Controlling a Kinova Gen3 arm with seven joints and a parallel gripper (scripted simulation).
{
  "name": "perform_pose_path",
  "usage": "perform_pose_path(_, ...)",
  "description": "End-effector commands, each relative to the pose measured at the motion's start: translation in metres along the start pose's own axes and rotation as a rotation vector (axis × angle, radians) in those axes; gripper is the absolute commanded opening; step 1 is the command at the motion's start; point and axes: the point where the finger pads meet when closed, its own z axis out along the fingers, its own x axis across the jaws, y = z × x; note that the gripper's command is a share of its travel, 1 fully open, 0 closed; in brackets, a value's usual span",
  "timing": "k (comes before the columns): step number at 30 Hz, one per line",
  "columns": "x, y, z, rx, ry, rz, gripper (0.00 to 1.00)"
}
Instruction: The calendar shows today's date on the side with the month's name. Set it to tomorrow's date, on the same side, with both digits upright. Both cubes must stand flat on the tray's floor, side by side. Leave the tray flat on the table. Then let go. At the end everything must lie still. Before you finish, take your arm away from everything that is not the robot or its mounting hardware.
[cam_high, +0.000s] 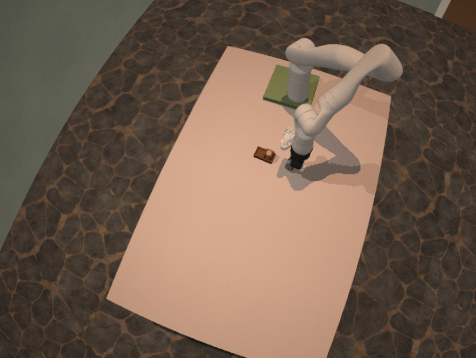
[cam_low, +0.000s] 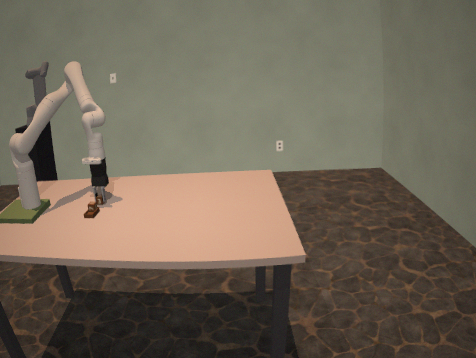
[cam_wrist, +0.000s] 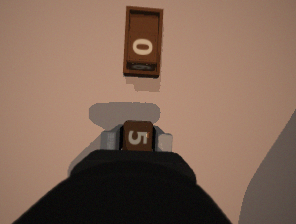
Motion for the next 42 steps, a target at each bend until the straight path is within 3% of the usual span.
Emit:
perform_pose_path(1, -0.0004, 0.0002, -0.0004, -0.001, -0.001, 0.000, 0.60)
perform_pose_path(42, -0.0004, 0.0002, 0.0036, -0.001, -0.001, 0.000, 0.60)
